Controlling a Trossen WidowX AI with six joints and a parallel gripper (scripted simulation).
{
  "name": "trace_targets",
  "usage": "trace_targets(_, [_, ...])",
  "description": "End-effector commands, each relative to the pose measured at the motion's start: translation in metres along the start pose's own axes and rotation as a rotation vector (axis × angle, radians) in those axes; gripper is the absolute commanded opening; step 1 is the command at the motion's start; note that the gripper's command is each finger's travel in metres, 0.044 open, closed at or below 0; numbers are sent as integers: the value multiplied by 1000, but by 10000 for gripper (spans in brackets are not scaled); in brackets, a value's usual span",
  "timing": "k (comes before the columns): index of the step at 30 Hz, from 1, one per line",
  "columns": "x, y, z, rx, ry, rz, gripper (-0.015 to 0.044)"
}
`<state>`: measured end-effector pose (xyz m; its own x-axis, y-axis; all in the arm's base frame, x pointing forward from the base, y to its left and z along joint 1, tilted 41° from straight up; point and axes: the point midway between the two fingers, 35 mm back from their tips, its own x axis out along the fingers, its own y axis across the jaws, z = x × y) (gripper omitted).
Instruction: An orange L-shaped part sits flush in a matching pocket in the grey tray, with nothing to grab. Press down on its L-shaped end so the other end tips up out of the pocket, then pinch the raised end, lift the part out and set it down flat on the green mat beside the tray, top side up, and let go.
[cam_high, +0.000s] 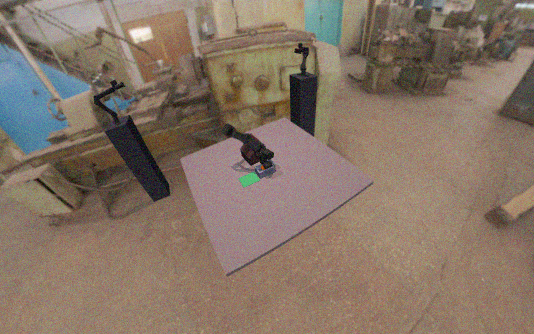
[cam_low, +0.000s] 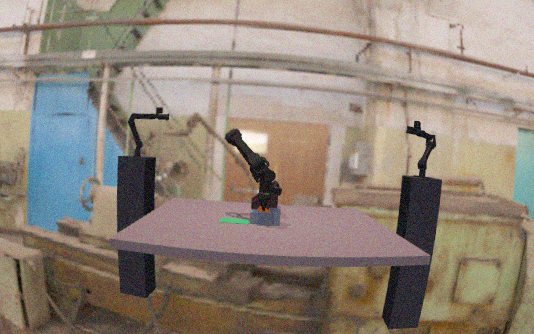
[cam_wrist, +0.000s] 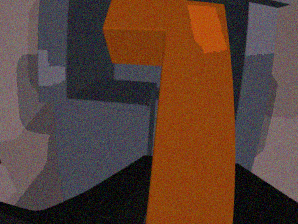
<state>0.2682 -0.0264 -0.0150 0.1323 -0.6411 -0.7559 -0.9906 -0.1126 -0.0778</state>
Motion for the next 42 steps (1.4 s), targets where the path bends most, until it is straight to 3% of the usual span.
trace_targets(1, [0, 0, 0, 3, 0, 0, 109])
trace_targets(5, [0, 0, 0, 3, 0, 0, 82])
trace_targets(9, [0, 0, 0, 3, 0, 0, 0])
trace_targets(42, [-43, 0, 0, -5, 2, 2, 0])
